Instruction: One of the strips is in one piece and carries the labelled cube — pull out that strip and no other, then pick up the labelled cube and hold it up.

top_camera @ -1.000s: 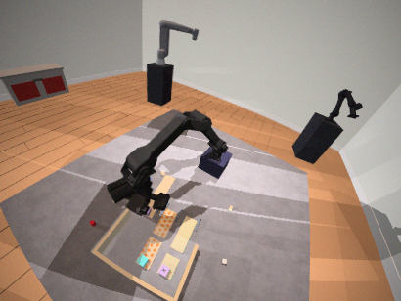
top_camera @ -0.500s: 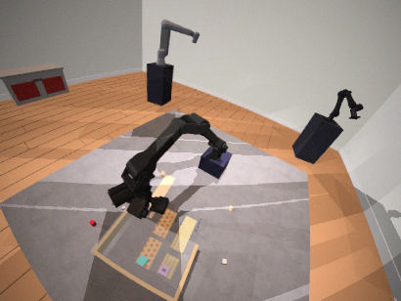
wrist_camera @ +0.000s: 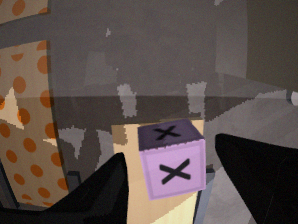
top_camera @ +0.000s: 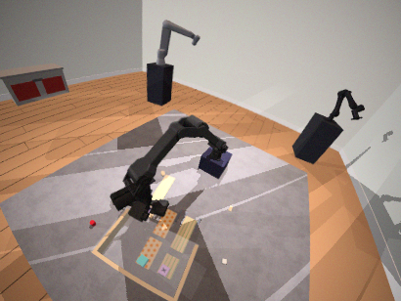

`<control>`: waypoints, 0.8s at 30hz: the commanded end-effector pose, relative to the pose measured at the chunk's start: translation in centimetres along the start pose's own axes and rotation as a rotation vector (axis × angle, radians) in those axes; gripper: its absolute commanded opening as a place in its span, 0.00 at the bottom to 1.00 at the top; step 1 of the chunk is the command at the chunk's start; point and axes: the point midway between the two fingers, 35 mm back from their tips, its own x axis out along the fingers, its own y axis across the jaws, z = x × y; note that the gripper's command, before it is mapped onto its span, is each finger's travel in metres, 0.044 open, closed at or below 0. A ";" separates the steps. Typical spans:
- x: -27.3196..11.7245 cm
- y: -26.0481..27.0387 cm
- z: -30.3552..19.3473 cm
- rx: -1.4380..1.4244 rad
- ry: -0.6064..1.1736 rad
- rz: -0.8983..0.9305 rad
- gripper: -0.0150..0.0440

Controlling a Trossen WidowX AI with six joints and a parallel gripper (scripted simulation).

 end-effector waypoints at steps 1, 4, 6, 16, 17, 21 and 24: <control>0.9 0.1 -0.3 0.001 0.011 0.003 0.68; 0.9 0.1 -0.3 0.001 0.011 0.003 0.68; 0.9 0.1 -0.3 0.001 0.011 0.003 0.68; 0.7 0.1 -0.2 0.000 0.006 0.004 0.45; 0.7 0.1 -0.2 0.000 0.006 0.004 0.44; 0.7 0.1 -0.2 0.000 0.006 0.004 0.37; 0.5 0.2 -0.3 0.000 0.007 0.004 0.25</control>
